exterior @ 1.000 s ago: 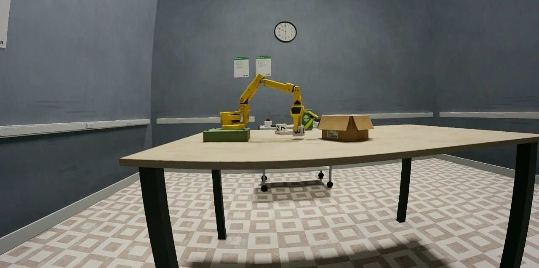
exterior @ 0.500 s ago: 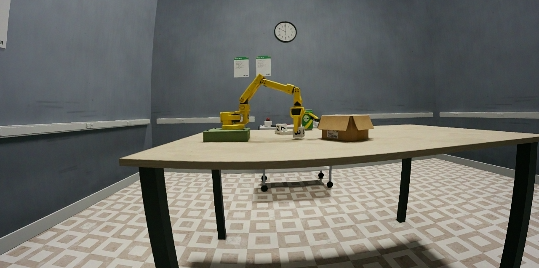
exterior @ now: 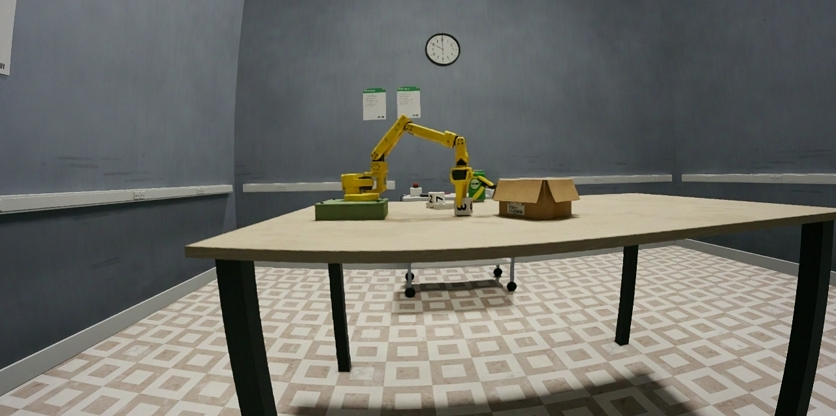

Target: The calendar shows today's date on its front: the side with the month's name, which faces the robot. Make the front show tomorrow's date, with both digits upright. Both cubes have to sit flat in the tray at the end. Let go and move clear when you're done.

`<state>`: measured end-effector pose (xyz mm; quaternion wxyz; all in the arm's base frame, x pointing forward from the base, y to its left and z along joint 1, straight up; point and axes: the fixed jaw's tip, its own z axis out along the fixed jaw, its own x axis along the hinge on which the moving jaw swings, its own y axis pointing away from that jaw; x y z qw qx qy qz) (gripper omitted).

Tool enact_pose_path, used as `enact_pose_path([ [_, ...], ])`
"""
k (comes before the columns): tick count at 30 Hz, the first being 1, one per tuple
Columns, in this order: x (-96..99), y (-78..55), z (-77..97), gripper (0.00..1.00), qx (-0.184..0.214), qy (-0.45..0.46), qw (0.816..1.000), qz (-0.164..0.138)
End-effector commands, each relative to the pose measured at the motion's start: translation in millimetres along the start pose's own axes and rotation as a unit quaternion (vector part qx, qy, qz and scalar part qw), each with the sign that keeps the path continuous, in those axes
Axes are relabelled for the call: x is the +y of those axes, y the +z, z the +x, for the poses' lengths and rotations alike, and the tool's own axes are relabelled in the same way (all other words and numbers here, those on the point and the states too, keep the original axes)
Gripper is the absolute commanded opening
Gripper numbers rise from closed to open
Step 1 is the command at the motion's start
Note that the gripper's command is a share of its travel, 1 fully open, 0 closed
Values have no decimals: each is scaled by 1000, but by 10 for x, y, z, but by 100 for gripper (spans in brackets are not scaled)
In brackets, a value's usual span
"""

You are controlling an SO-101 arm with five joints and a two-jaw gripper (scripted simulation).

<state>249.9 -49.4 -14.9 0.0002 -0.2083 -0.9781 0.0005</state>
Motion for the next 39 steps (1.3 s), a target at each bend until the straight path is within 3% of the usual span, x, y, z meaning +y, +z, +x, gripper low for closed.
enact_pose_path([
  [1, 19, 49, 36, 0, 8, -1, 1000, 1],
  [12, 19, 56, 36, 1, 8, -1, 1000, 1],
  [22, 19, 56, 36, 24, 8, -1, 1000, 1],
  [39, 19, 56, 36, 28, 8, -1, 1000, 1],
])
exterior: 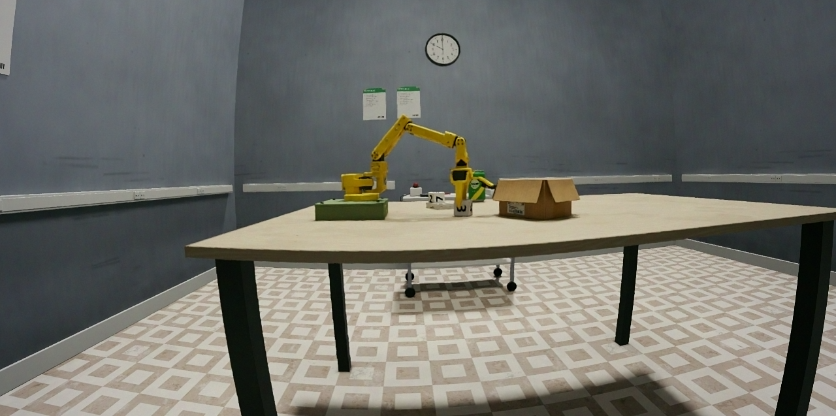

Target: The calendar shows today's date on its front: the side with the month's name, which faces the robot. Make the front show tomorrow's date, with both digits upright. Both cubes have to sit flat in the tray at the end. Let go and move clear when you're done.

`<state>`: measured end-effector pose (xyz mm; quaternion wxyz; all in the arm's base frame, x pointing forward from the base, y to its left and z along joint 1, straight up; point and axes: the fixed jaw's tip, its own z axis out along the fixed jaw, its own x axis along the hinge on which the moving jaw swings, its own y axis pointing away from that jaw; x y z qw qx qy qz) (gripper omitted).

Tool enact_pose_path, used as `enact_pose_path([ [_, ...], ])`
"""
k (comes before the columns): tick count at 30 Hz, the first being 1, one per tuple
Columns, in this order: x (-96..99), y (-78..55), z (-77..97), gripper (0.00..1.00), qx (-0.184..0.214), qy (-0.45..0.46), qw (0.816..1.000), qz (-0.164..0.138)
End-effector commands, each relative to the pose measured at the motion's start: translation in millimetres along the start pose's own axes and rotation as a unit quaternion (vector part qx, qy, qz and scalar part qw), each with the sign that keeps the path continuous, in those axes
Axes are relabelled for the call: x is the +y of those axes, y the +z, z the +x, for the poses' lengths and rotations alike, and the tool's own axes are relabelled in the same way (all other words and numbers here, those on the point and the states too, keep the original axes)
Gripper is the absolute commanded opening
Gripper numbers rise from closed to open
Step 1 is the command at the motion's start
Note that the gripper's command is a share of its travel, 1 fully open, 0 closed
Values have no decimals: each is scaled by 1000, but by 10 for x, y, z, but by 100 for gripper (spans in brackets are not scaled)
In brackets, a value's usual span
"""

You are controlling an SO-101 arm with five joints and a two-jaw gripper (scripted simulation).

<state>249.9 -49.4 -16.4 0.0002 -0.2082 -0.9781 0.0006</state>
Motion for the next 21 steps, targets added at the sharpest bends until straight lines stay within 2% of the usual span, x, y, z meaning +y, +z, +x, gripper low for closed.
enact_pose_path([
  [1, 19, 41, 37, 29, 8, -1, 1000, 1],
  [21, 19, 41, 37, 36, 8, -1, 1000, 1],
])
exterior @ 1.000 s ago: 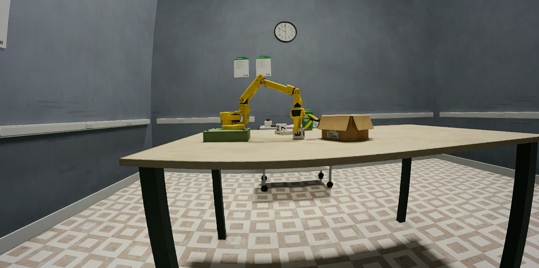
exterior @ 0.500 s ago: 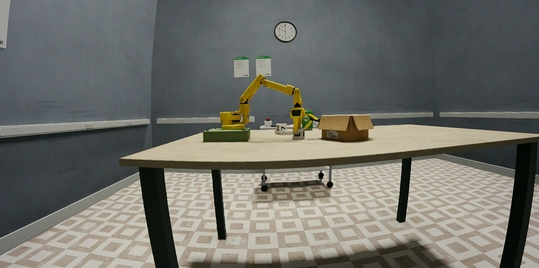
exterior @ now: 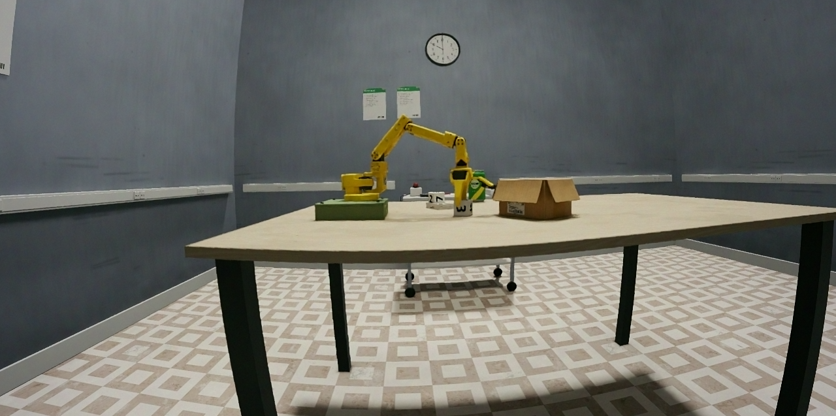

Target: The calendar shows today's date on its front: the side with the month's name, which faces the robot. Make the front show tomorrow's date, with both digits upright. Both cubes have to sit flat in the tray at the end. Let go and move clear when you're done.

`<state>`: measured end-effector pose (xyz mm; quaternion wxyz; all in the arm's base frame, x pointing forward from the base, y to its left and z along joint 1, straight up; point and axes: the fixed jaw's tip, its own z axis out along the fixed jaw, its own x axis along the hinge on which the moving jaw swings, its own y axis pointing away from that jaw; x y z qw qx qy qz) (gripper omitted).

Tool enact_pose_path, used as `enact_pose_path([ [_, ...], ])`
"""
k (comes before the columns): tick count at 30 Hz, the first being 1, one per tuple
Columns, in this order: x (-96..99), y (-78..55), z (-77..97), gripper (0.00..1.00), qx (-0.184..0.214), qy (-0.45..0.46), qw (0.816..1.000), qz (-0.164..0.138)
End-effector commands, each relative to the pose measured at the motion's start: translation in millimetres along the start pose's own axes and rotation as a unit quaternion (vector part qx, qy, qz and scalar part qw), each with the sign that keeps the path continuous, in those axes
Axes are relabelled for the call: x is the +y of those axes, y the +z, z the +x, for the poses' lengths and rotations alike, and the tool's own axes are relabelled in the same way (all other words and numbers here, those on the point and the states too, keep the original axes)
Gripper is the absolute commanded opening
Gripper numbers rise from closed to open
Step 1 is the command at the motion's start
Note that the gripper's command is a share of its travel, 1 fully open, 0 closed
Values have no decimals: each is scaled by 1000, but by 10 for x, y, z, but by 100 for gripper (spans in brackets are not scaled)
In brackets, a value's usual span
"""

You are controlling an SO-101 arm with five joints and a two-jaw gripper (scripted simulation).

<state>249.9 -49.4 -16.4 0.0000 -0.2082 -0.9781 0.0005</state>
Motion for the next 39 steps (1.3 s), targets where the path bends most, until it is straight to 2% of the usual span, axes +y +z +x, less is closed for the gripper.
enact_pose_path([
  [1, 19, 41, 37, 36, 8, -1, 1000, 1],
  [8, 21, -30, 25, 36, 8, -1, 1000, 1],
  [15, 24, -256, 9, 36, 8, -1, 1000, 1],
  [17, 24, -256, 9, 36, 8, -1, 1000, 1],
  [22, 22, -432, 16, 36, 8, -1, 1000, 1],
  [26, 20, -525, 26, 36, 8, -1, 1000, 1],
  [39, 19, -560, 32, 36, 8, -1, 1000, 1],
])
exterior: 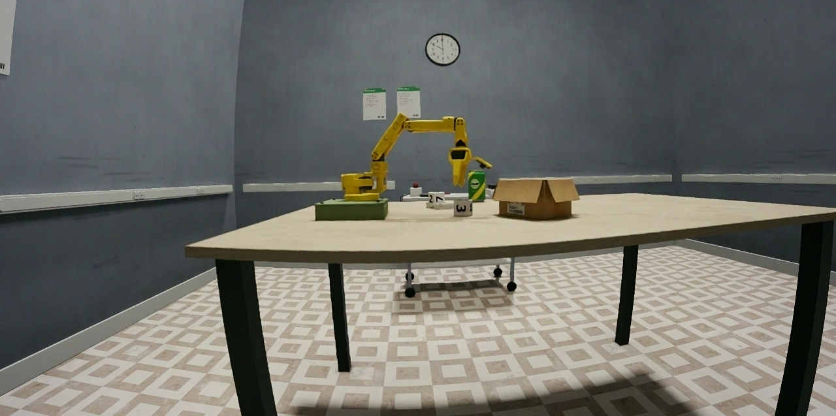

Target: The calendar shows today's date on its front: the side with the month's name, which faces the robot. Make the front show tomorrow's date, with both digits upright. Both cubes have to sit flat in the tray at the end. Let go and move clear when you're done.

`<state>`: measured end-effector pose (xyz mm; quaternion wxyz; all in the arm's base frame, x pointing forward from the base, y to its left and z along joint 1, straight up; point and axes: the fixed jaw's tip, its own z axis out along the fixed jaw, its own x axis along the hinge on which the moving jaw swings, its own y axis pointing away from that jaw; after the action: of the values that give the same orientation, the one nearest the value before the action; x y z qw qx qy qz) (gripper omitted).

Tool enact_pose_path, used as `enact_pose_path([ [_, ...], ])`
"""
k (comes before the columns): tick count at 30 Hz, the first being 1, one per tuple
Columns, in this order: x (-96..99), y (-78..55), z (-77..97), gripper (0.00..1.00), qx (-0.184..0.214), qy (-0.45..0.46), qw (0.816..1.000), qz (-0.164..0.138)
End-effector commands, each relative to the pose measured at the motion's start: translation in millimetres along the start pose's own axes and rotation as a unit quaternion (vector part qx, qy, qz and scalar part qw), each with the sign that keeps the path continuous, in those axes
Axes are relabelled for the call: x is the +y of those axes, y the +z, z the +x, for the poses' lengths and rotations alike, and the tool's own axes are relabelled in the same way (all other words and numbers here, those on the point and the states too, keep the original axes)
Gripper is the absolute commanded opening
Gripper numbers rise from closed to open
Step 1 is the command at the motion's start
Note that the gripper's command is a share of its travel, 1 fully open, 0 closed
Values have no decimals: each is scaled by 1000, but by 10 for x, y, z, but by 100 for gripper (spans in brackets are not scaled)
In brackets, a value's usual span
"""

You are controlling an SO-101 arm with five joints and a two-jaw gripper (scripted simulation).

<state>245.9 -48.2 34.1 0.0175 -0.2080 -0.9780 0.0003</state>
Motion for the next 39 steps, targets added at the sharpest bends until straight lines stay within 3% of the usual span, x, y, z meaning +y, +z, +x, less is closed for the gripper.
enact_pose_path([
  [1, 25, -55, -8, 36, -9, -1, 1000, -2],
  [14, 25, -58, -8, 36, -10, -1, 1000, -2],
  [18, 29, -121, -27, 36, -23, -1, 1000, -5],
  [22, 38, -294, -69, 36, -60, -1, 998, -13],
  [27, 47, -632, -113, 35, -131, -1, 991, -27],
  [29, 47, -632, -113, 35, -131, -1, 991, -27],
  [35, 44, -1028, -103, 35, -212, -1, 976, -44],
  [39, 40, -1177, -82, 35, -243, -1, 969, -50],
])
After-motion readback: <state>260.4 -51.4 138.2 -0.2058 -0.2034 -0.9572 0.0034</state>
